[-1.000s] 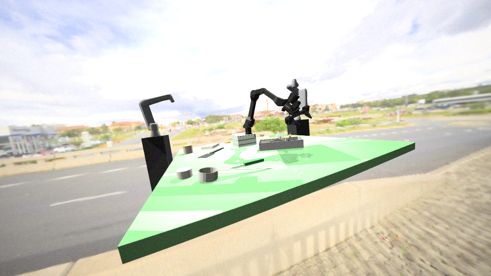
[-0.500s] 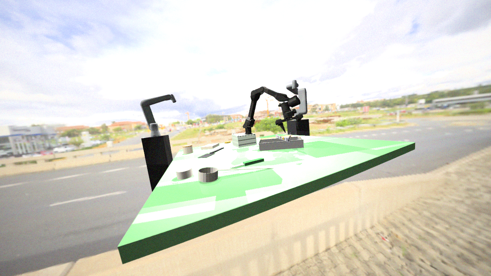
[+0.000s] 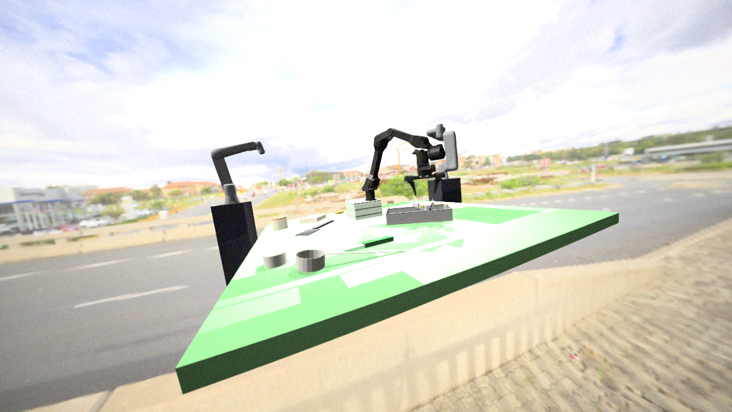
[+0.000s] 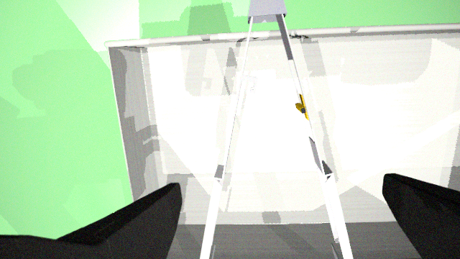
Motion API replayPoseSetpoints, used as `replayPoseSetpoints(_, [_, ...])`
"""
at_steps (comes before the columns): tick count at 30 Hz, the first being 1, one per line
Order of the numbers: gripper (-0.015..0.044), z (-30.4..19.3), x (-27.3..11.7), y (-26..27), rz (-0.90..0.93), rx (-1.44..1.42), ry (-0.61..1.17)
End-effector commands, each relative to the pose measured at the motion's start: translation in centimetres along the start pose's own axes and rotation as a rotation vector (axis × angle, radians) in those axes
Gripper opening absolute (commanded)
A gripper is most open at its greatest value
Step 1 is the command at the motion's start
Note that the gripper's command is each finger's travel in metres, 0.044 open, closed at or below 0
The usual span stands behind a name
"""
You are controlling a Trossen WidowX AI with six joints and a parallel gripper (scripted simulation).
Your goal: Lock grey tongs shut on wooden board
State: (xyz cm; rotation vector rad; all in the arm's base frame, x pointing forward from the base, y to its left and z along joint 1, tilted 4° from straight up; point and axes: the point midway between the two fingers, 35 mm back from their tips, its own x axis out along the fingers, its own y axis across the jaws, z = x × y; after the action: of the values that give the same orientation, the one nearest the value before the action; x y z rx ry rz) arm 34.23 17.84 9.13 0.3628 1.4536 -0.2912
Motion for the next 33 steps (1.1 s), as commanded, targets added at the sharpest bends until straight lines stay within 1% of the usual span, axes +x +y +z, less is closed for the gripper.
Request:
replayPoseSetpoints(1, [0.0440, -0.1, 0.0, 0.0, 0.002, 0.004, 0.004])
replayPoseSetpoints(33, [0.0440, 0.1, 5.2, 0.3, 0.002, 0.004, 0.004])
